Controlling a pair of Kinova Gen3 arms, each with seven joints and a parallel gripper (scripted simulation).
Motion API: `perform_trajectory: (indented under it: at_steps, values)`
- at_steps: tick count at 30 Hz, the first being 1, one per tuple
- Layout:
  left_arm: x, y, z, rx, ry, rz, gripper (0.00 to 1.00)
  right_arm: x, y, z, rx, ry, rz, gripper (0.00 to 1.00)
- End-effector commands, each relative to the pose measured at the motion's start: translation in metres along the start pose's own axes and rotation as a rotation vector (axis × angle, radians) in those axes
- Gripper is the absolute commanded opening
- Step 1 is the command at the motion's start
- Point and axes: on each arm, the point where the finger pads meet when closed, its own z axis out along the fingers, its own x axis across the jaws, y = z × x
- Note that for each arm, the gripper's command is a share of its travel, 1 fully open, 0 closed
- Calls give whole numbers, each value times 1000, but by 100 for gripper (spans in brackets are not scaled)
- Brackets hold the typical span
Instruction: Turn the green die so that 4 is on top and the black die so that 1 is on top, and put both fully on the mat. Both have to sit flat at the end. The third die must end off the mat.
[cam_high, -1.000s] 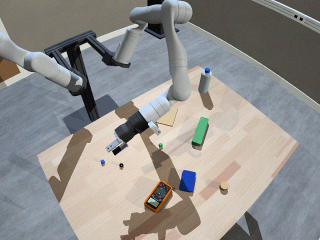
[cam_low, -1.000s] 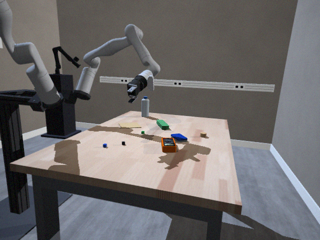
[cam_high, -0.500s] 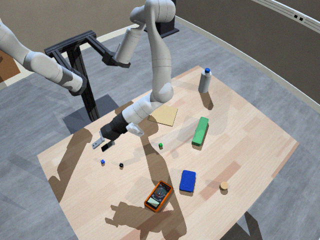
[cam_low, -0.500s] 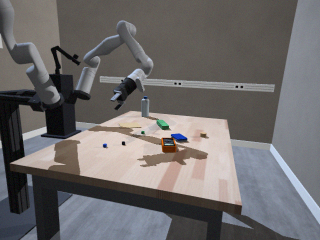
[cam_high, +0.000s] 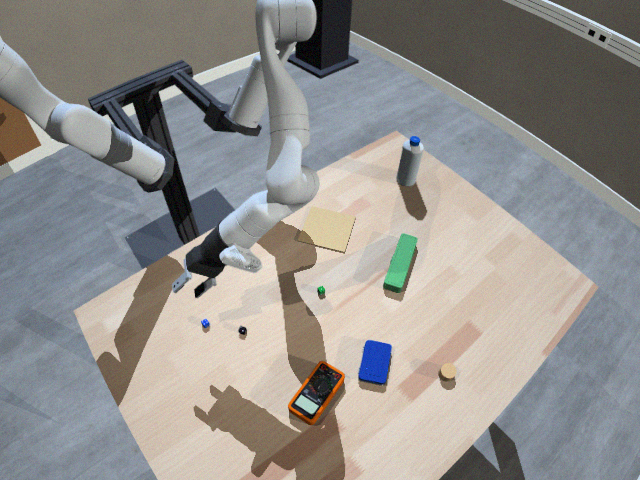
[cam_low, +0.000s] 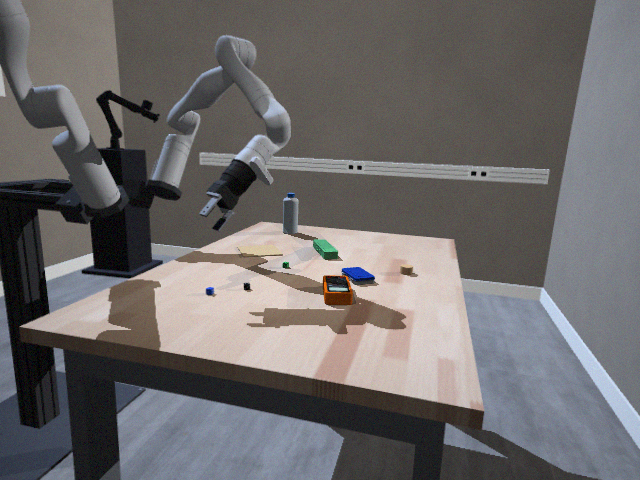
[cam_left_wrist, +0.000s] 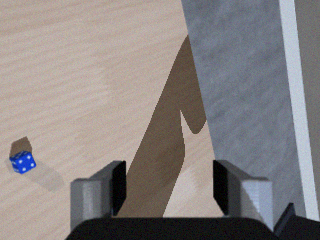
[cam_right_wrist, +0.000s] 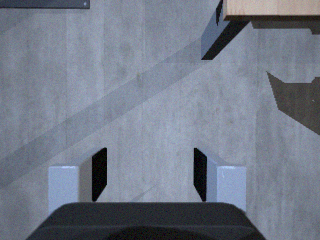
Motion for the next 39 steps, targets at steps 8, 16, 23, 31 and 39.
perform_trajectory:
  at_steps: [8,16,23,31,39]
  values:
    - [-3,8,9,-22,-57,28,100,0,0,-1,-2,0,0,100]
    - [-20,35,35,-93,-299,144,100,0,0,-1,-2,0,0,100]
    - [-31,46,42,-119,-489,233,100,0,0,-1,-2,0,0,100]
    - [-37,49,37,-117,-712,339,100,0,0,-1,-2,0,0,100]
    - [-36,47,32,-104,-813,388,100,0,0,-1,-2,0,0,100]
